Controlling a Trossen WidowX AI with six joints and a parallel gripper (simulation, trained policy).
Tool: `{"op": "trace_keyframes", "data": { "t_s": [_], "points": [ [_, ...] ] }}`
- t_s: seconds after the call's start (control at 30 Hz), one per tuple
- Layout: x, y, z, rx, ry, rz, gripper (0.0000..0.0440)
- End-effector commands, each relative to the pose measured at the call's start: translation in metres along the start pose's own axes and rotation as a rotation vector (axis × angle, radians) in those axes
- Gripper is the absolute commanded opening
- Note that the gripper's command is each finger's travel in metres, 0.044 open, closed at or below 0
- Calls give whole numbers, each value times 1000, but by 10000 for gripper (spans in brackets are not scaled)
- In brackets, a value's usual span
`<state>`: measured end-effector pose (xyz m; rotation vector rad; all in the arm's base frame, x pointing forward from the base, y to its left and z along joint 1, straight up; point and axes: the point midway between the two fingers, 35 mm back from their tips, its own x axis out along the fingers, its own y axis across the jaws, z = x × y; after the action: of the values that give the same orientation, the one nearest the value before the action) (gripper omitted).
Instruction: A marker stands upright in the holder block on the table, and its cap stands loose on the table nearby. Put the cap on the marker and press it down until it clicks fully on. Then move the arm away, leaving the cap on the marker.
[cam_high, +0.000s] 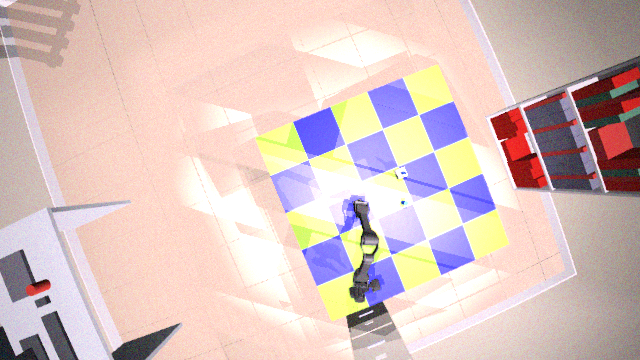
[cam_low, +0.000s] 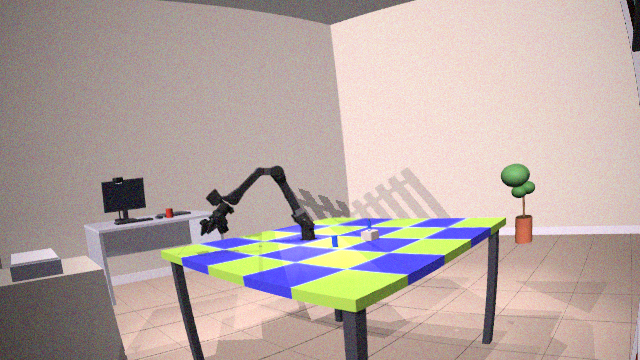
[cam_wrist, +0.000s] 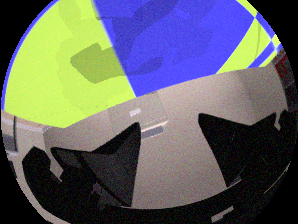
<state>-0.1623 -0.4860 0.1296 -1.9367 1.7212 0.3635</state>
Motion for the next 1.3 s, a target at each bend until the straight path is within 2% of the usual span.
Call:
{"op": "trace_keyframes", "data": {
  "t_s": [0.0, 1.27],
  "points": [
    [0, -12, -4, -20, -9, -10, 294],
    [10, -129, 12, -81, -206, -126, 301]
  ]
}}
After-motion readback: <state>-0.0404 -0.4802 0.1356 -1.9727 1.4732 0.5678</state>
